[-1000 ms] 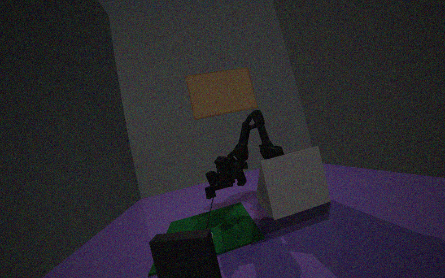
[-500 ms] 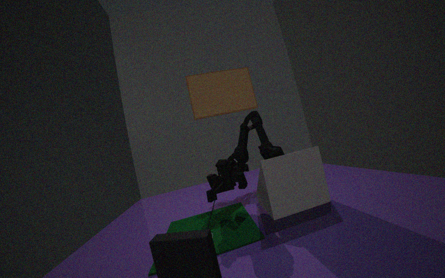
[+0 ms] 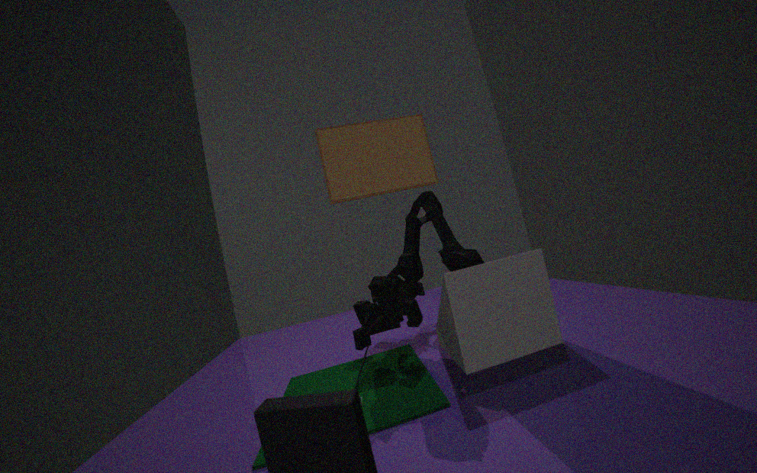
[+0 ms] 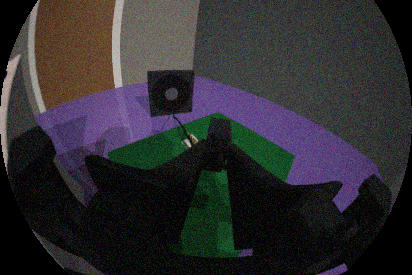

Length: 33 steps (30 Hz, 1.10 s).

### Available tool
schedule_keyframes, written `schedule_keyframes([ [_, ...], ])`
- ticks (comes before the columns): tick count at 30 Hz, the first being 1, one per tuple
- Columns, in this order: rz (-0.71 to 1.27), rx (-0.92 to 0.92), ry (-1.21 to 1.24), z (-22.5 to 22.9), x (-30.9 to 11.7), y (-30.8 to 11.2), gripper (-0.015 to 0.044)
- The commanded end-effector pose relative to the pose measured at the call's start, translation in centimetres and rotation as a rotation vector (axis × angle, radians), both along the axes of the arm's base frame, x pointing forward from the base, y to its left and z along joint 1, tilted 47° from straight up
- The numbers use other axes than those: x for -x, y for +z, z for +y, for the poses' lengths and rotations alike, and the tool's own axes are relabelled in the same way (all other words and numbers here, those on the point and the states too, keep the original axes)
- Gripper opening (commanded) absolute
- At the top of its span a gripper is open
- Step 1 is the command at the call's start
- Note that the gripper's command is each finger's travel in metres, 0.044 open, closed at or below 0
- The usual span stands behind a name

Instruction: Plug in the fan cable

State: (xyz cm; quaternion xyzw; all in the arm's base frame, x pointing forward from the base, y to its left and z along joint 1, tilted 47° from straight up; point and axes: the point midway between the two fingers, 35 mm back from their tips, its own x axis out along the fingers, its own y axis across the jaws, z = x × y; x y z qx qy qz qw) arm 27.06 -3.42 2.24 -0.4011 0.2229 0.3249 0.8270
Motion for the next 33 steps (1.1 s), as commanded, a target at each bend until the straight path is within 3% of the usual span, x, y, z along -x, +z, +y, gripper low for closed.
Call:
schedule_keyframes([
  [1, -0.006, 0.0, 0.005, -0.3, -0.1, -0.1, 0.0],
  [33, -0.005, 0.0, 0.005, -2.6, -0.2, -1.9, 0.0],
])
